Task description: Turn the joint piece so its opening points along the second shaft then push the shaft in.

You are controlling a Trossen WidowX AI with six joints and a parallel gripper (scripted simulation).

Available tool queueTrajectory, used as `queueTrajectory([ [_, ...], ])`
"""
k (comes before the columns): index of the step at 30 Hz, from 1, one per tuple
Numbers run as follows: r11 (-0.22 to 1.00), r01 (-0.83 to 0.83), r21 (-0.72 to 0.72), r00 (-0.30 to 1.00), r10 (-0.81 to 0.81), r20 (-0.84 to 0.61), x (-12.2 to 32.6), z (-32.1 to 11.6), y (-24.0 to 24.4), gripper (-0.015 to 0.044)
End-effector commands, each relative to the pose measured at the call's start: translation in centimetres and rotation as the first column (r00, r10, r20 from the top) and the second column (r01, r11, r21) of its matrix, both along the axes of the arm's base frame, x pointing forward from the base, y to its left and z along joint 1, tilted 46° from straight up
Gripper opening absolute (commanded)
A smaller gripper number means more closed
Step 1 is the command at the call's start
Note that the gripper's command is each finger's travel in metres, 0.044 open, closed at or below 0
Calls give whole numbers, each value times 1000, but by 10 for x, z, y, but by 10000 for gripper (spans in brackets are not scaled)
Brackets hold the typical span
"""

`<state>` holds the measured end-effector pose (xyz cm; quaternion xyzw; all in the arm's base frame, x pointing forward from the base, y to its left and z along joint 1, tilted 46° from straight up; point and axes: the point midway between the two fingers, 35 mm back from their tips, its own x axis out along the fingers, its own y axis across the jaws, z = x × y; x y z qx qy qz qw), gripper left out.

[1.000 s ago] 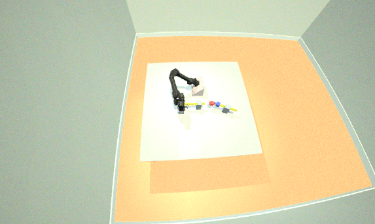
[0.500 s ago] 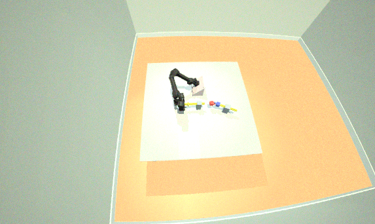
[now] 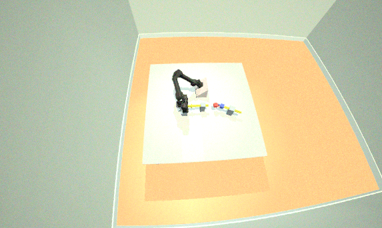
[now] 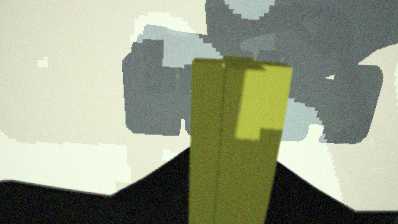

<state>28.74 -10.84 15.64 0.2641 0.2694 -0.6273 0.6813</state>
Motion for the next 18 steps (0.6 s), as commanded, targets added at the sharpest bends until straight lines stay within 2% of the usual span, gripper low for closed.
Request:
queueTrajectory([
  [1,1000,3,0,1000,-3,-1,0,0,0,20],
  [2,1000,3,0,1000,-3,-1,0,0,0,0],
  [18,1000,-15,-1,1000,15,14,-1,-13,12,0],
])
